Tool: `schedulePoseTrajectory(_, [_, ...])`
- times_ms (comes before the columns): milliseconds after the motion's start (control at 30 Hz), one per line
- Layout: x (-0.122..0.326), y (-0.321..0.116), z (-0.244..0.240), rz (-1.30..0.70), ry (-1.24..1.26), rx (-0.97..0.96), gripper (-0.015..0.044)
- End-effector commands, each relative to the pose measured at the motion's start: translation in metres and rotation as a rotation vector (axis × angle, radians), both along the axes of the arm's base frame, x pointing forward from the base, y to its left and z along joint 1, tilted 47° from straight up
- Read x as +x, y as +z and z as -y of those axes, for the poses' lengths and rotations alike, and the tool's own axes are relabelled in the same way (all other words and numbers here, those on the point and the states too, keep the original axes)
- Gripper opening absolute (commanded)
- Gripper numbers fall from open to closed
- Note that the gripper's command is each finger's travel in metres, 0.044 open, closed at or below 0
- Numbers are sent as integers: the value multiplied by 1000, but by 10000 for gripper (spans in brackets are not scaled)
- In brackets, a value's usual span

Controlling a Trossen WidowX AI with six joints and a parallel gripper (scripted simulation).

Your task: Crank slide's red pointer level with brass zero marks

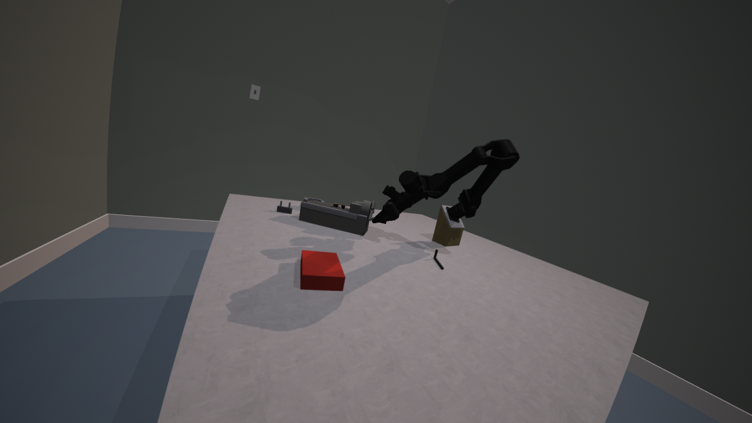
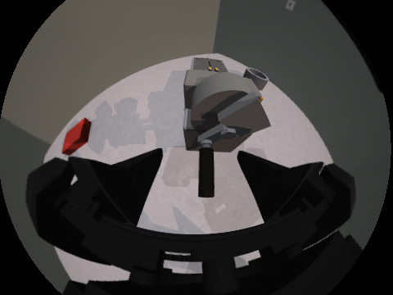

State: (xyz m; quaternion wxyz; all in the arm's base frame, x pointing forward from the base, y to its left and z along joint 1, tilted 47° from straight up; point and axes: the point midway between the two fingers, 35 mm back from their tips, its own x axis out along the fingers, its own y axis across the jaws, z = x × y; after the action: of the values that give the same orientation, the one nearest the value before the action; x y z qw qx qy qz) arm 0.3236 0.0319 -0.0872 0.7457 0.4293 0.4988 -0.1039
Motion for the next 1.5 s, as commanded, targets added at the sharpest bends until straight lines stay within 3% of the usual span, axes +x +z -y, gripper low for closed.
schedulePoseTrajectory(0, [-6, -7, -4, -14, -6, -1, 440])
schedulePoseTrajectory(367, [-9, -16, -14, -13, -6, 1, 440])
schedulePoseTrajectory(933, [-9, -16, -14, -13, -6, 1, 0])
schedulePoseTrajectory(1467, [-3, -6, -15, -13, -6, 1, 0])
